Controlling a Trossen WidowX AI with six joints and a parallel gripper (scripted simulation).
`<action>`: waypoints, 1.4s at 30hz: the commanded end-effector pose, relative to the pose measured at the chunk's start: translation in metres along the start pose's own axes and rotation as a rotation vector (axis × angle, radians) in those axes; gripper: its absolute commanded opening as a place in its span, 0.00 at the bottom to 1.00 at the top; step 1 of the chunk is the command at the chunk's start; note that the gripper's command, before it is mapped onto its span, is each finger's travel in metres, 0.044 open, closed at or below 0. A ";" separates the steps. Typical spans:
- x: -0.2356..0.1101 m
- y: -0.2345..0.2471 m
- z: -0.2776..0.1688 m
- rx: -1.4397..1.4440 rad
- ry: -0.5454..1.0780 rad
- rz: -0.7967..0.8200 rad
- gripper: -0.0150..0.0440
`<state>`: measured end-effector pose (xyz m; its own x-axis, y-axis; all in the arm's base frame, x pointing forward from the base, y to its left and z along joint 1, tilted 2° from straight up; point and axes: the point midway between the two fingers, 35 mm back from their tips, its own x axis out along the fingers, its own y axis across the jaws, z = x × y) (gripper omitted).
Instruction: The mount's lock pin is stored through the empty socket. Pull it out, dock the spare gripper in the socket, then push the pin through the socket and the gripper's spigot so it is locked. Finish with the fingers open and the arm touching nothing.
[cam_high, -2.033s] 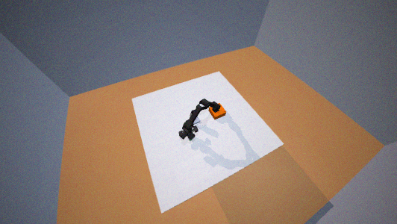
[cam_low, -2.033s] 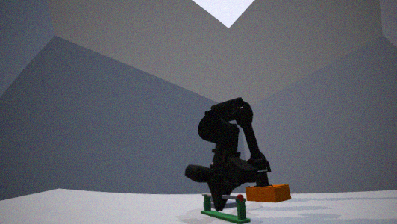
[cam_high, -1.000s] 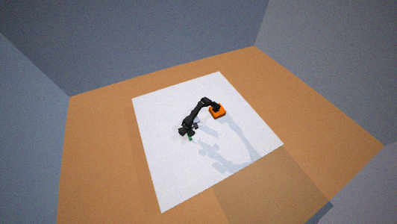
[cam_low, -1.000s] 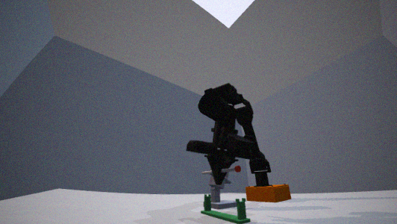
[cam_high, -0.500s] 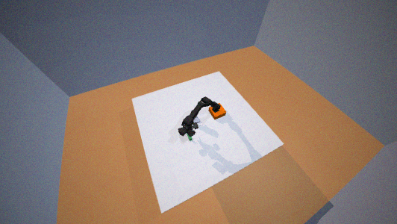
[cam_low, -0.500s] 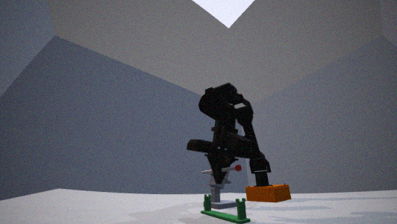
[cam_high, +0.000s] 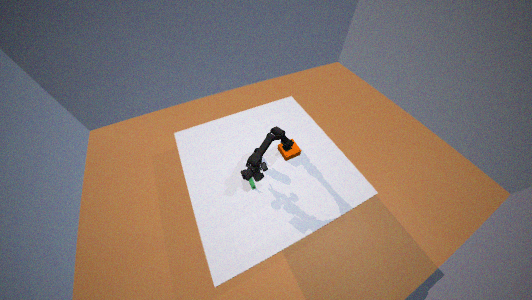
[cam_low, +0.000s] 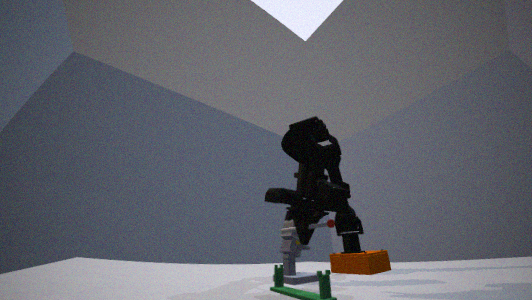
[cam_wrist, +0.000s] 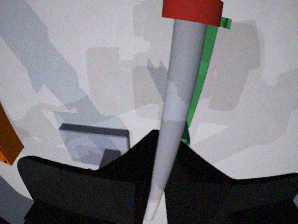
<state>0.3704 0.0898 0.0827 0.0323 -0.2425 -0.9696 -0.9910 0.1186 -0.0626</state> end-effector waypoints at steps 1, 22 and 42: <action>-0.003 0.012 -0.002 -0.002 -0.002 -0.001 0.25; -0.009 0.069 -0.012 -0.036 -0.004 -0.003 0.25; 0.043 0.074 0.001 -0.037 -0.006 -0.005 0.25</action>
<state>0.2999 0.0887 0.0435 0.0364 -0.2395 -0.9702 -0.9952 0.0791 -0.0568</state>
